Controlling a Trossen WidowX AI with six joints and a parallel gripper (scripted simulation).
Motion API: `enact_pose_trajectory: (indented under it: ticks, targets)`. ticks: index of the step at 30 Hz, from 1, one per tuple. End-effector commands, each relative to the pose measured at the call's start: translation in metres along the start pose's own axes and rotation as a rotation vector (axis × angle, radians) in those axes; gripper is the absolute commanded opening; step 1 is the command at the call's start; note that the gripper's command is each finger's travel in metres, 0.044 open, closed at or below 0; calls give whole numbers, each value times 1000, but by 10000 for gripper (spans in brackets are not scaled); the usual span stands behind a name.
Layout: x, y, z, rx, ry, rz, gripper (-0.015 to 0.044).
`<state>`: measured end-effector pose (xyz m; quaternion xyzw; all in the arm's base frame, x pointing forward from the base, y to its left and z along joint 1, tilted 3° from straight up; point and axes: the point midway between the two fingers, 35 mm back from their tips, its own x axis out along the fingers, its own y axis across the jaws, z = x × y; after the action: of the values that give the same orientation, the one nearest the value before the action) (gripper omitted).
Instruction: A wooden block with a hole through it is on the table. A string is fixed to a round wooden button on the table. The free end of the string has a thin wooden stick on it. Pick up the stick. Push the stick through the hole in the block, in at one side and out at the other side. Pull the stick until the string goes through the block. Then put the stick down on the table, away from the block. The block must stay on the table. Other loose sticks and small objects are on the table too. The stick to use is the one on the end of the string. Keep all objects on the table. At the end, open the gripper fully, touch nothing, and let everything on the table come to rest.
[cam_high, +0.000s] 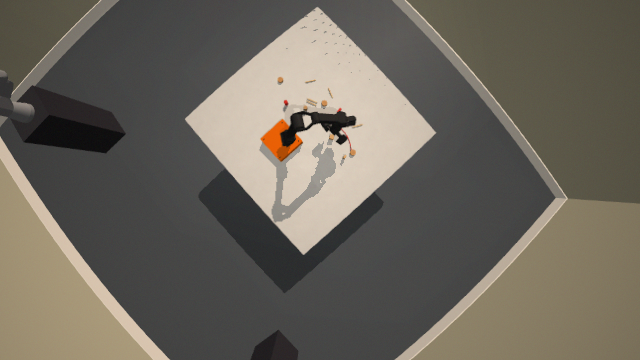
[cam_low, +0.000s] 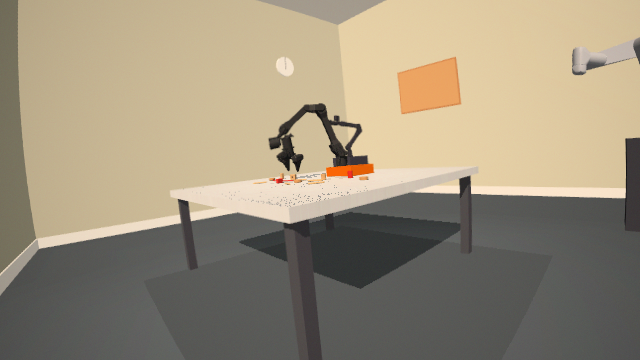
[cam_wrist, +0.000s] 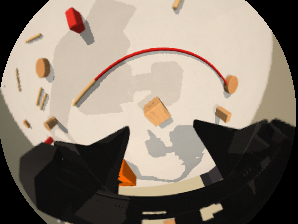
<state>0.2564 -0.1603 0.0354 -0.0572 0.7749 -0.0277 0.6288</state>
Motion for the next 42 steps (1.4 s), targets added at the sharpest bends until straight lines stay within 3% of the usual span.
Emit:
enact_pose_trajectory:
  ticks: [1,6,30,38,42]
  targets:
    - [-10,-1,-4,-757,-186,-8,440]
    - [-12,-1,-4,-951,-220,-36,440]
    - [-12,-2,-5,-951,-220,-36,440]
    - [-12,-2,-5,-951,-220,-36,238]
    - [-12,-2,-5,-945,-215,-36,238]
